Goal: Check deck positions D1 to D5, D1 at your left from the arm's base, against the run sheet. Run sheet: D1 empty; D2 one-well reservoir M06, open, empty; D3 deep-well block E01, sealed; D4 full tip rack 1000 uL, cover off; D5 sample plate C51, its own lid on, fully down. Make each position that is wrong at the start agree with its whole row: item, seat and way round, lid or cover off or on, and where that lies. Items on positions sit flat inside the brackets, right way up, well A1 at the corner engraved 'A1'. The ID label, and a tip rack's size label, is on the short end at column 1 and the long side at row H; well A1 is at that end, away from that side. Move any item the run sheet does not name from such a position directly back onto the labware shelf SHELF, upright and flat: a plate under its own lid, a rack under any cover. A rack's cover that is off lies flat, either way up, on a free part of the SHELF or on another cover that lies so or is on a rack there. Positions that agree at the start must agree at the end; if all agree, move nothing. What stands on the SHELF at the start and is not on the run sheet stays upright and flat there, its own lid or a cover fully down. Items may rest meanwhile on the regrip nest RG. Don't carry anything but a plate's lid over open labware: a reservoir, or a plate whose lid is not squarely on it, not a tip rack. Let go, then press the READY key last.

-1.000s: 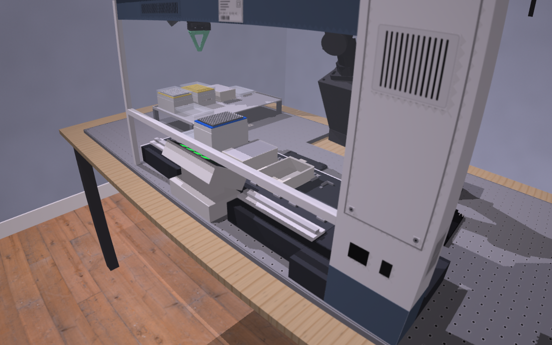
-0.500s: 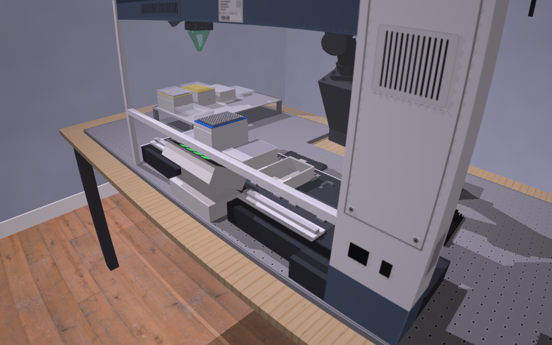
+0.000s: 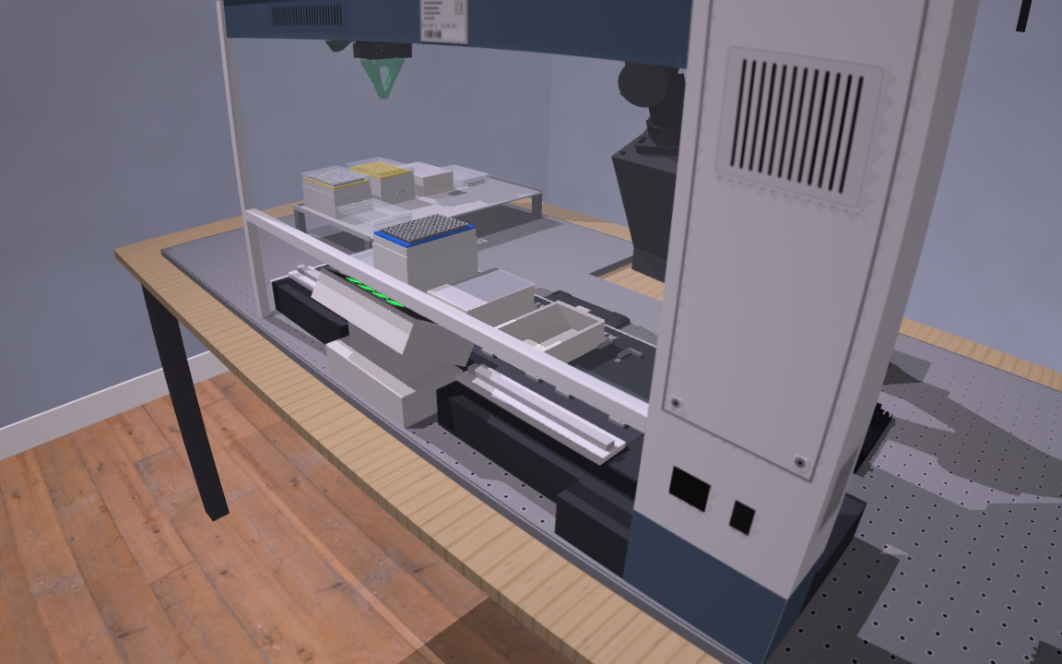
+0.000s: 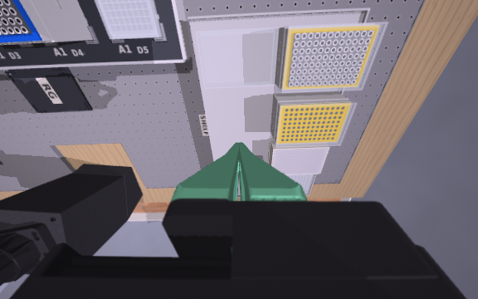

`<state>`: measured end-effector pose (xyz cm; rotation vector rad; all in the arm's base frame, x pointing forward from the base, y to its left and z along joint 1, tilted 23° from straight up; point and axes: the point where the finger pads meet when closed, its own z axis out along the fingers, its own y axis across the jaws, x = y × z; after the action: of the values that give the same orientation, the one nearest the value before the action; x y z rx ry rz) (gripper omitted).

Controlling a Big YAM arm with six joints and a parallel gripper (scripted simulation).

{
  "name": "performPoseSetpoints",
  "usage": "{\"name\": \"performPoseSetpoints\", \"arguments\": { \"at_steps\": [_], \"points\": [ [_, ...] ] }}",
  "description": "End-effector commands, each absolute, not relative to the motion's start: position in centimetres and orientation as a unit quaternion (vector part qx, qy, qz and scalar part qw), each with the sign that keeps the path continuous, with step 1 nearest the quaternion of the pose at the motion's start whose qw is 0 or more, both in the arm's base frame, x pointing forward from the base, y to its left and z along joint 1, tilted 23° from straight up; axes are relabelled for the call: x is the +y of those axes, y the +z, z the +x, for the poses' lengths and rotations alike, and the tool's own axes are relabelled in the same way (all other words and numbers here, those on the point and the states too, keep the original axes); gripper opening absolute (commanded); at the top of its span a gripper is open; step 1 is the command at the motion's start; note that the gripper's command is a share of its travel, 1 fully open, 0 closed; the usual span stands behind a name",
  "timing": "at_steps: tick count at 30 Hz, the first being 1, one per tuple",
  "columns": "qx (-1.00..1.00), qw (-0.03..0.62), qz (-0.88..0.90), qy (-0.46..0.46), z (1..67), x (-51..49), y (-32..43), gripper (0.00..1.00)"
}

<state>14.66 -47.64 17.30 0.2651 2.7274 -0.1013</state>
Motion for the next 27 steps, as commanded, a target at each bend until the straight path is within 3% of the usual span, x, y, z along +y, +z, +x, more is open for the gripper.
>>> {"name": "performPoseSetpoints", "arguments": {
  "at_steps": [1, 23, 27],
  "points": [
    [0.974, 0.203, 0.090, -0.053, 14.3, -47.4, 19.0, 0.00],
    [0.973, 0.203, 0.092, -0.052, 14.3, -47.4, 19.0, 0.00],
    [0.976, 0.200, 0.057, -0.058, 11.7, -47.0, 18.7, 0.00]
  ]
}}
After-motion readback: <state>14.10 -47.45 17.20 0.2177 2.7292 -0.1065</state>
